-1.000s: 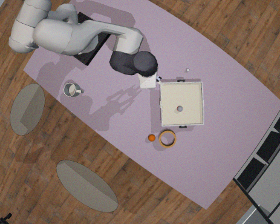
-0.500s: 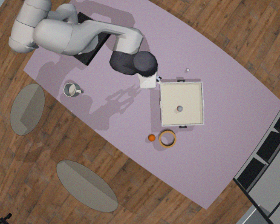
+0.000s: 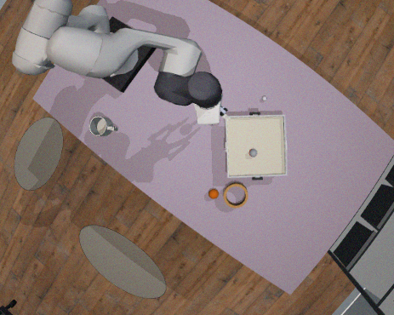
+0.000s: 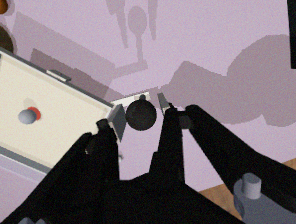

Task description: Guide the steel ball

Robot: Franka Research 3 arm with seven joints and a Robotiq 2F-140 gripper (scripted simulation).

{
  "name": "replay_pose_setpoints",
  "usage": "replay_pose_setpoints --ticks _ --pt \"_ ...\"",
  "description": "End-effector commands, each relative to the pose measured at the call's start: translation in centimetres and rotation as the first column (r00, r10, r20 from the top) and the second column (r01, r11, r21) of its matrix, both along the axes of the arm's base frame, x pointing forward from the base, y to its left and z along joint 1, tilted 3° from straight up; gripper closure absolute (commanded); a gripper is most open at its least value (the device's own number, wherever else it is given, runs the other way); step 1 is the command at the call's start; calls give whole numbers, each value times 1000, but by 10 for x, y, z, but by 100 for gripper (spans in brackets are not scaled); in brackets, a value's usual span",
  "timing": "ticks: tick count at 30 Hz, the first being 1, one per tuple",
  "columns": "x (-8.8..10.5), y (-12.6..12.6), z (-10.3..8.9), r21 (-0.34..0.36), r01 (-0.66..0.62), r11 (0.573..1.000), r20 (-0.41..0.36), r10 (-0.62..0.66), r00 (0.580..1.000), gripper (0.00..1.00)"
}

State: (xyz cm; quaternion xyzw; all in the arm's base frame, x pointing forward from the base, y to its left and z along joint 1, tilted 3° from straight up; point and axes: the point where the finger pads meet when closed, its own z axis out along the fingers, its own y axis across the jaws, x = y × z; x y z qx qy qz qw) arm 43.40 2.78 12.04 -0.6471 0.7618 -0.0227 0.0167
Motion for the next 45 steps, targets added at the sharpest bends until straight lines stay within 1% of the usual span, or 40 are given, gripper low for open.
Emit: replay_pose_setpoints --ticks 1,34,45 --pt "0 -1 1 -2 -2 1000 -1 2 1000 64" --pt "0 -1 1 -2 -2 1000 -1 2 1000 64" --pt "0 -1 5 -2 -2 1000 -1 2 1000 64"
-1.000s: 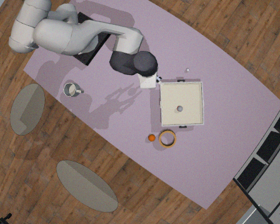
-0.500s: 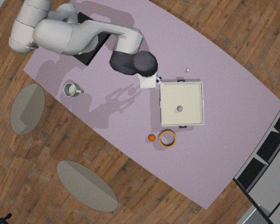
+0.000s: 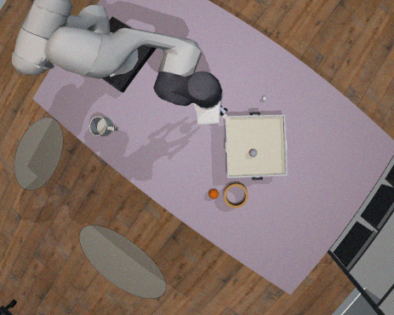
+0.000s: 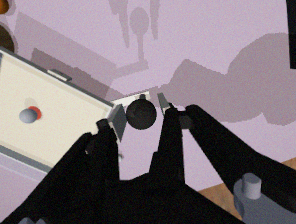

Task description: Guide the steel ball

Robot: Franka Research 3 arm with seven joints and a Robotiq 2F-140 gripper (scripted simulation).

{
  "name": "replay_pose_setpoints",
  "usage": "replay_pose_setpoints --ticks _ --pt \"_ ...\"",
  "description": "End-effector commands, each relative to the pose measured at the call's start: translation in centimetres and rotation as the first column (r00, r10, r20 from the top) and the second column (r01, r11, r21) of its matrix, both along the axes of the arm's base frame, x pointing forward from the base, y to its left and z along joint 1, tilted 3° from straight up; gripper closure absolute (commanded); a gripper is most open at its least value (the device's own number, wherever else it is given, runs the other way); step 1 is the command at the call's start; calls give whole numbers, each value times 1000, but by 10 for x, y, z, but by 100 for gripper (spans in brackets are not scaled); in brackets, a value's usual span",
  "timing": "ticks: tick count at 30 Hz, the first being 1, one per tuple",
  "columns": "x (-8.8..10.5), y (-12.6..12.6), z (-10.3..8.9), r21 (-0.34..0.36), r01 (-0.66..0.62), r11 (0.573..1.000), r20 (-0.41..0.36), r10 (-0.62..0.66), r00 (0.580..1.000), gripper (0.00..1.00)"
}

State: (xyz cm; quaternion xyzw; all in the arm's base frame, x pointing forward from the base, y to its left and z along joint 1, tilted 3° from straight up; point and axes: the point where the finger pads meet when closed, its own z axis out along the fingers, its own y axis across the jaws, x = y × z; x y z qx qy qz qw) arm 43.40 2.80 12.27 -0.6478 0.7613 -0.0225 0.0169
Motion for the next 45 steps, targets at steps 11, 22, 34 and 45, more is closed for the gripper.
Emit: replay_pose_setpoints --ticks 11,22,34,45 --pt "-1 -1 16 -2 0 1000 -1 0 1000 64" --pt "-2 -1 32 -2 0 1000 -1 0 1000 64" --pt "-3 0 49 -2 0 1000 -1 0 1000 64" --pt "-3 0 58 -2 0 1000 -1 0 1000 64"
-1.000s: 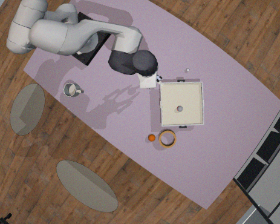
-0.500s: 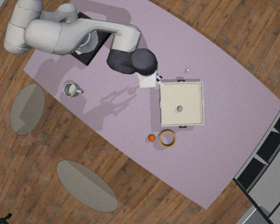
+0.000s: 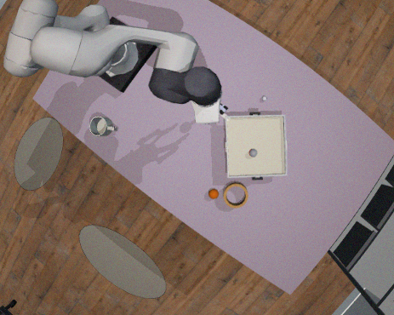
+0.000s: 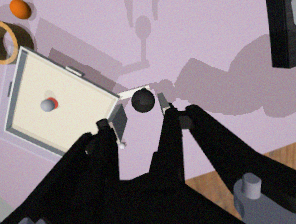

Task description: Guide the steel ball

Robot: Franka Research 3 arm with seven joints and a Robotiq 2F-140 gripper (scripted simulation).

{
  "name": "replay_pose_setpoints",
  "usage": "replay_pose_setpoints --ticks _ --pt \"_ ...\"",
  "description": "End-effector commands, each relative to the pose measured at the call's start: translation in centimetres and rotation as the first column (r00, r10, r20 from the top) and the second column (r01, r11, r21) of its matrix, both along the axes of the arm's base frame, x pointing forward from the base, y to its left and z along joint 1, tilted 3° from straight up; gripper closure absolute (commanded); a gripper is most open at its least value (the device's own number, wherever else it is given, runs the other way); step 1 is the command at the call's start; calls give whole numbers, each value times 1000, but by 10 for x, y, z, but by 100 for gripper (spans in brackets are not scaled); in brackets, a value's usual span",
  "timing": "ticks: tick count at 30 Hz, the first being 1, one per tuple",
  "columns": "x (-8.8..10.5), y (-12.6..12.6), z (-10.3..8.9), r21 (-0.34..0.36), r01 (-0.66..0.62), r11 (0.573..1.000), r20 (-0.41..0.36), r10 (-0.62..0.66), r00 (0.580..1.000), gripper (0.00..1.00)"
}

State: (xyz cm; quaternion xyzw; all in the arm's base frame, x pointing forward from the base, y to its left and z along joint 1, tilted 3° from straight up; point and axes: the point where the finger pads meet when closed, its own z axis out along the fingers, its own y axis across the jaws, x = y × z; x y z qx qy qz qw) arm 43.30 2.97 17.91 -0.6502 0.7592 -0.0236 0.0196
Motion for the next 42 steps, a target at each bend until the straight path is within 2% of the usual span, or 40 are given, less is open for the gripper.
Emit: replay_pose_setpoints --ticks 1,8,9,42 --pt "-2 -2 2 -4 7 1000 -7 -7 1000 64" --pt "-2 -2 2 -4 7 1000 -7 -7 1000 64" --pt "-2 -2 2 -4 7 1000 -7 -7 1000 0" --pt "-2 -2 2 -4 7 1000 -7 -7 1000 0"
